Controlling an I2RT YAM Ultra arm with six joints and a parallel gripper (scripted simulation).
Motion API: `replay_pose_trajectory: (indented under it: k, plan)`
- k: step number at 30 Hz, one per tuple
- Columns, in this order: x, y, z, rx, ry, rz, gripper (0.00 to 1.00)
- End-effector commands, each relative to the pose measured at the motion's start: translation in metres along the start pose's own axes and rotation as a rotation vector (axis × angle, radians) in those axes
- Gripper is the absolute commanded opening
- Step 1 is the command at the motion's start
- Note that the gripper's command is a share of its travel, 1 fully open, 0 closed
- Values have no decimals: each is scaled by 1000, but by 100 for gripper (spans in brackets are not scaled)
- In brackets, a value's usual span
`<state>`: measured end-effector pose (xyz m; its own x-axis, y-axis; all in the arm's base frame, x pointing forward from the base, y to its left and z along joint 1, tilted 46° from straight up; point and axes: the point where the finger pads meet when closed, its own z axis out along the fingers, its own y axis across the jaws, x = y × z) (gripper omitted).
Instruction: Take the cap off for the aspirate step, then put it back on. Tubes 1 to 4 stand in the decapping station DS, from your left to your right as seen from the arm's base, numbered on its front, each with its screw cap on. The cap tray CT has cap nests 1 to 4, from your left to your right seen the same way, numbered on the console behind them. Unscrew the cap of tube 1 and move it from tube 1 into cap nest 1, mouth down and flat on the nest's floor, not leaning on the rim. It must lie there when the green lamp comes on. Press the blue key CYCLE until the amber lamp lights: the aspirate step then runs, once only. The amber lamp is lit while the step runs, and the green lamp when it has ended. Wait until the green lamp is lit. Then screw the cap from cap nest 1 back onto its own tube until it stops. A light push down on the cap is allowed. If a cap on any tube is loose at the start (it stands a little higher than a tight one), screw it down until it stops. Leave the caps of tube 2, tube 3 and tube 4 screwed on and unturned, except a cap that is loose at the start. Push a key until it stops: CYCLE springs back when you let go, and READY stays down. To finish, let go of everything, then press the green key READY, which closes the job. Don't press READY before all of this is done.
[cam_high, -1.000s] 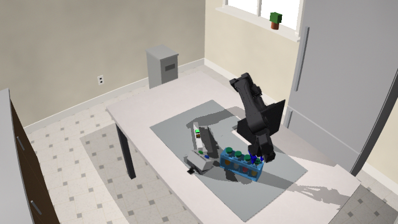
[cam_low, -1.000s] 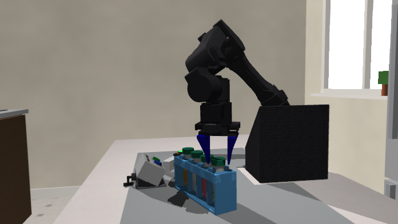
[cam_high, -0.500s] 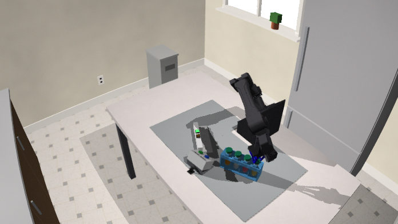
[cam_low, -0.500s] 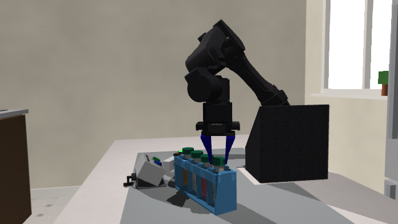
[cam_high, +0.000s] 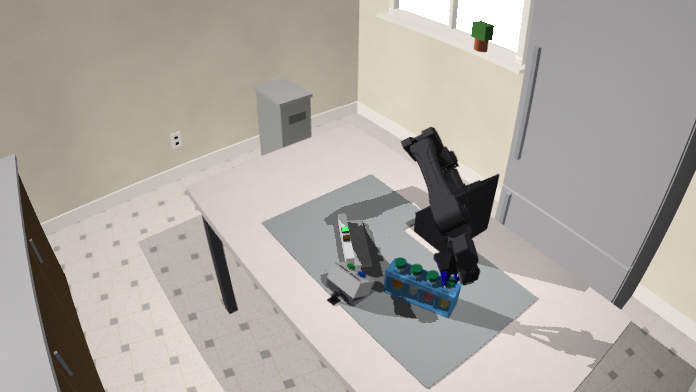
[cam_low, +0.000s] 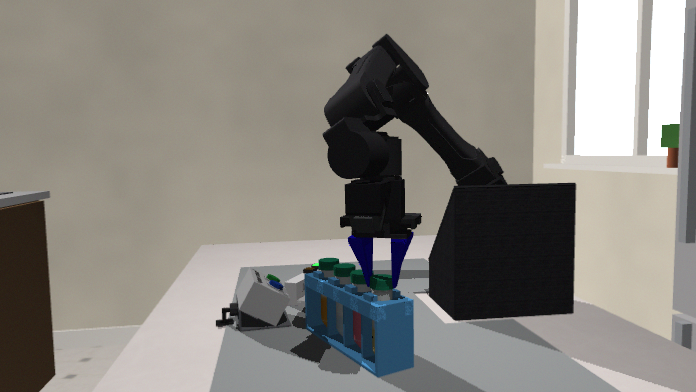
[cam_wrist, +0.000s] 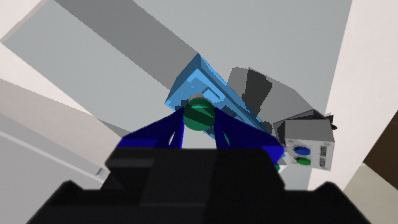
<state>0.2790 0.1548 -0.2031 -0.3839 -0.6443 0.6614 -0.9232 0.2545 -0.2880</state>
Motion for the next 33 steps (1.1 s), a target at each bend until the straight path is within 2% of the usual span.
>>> replay_pose_trajectory:
  k: [1, 5, 7, 16, 24, 25, 33]
  plan:
    - [-2, -1, -5, 4, -14, 155, 0]
    - [-2, -1, -5, 4, -14, 288, 0]
    - [-2, -1, -5, 4, -14, 288, 0]
    - [-2, -1, -4, 1, -15, 588, 0]
    - [-2, -1, -4, 1, -15, 607, 0]
    - [-2, -1, -4, 1, -15, 607, 49]
    - [-2, -1, -4, 1, -15, 607, 49]
